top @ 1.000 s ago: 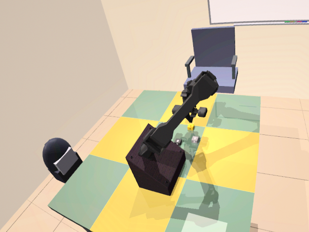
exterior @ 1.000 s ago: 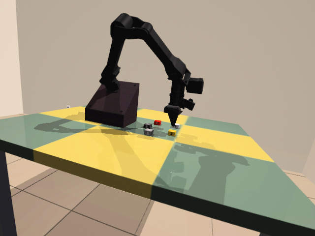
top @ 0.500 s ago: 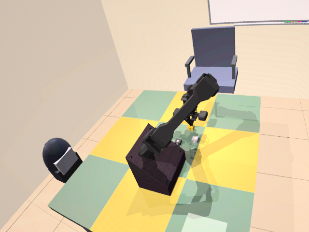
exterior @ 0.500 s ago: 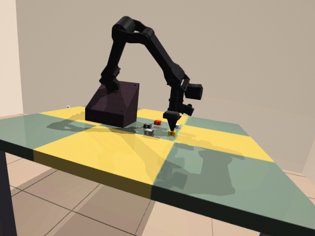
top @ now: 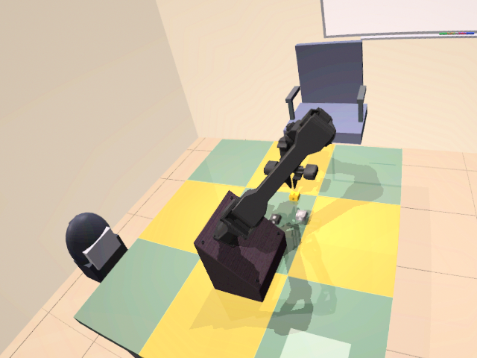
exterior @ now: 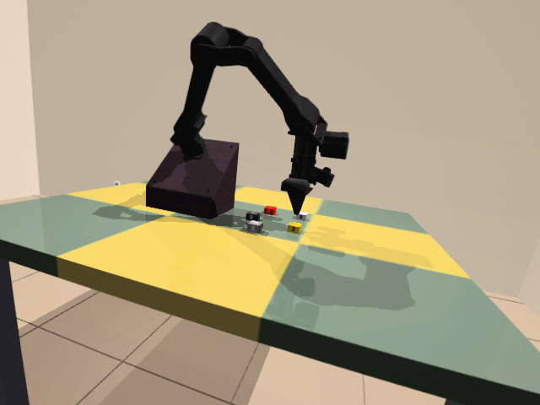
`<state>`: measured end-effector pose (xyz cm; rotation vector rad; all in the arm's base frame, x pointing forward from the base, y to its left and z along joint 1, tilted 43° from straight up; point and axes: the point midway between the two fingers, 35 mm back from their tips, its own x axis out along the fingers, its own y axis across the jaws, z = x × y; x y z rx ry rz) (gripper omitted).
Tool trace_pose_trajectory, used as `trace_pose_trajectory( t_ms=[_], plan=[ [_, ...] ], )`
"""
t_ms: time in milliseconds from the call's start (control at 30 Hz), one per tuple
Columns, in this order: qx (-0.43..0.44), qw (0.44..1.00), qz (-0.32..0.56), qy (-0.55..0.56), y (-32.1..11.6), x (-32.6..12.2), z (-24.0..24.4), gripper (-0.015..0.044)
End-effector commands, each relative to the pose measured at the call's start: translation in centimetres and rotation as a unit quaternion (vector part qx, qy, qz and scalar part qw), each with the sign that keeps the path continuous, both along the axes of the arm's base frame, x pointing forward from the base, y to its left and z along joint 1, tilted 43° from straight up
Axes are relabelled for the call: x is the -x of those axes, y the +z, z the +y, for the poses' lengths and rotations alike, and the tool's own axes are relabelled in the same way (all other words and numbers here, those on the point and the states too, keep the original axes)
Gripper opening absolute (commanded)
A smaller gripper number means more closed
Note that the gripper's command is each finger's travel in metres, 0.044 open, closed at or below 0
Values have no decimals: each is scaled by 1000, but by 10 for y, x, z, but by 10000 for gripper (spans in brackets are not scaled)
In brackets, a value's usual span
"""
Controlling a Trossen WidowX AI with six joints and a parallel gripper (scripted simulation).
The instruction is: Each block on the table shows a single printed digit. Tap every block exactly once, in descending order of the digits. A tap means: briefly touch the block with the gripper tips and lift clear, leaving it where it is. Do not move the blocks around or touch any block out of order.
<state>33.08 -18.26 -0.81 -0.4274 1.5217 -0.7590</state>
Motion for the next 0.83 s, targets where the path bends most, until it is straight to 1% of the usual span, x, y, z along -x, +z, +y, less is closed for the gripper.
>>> trace_pose_trajectory(
  t_ms=[0, 167, 333, 367, 500, 800],
  plan=[
    [-17, 1000, -2, 7, -20, -10, 40, 125],
    [-39, 999, -4, 11, -59, -12, 123, 256],
    [-39, 999, 2, 7, -97, 12, 207, 387],
    [-36, 999, 3, 6, -104, 20, 222, 400],
    [-15, 1000, 5, 1, -127, 55, 269, 400],
    [-11, 1000, 4, 0, -129, 59, 274, 400]
  ],
)
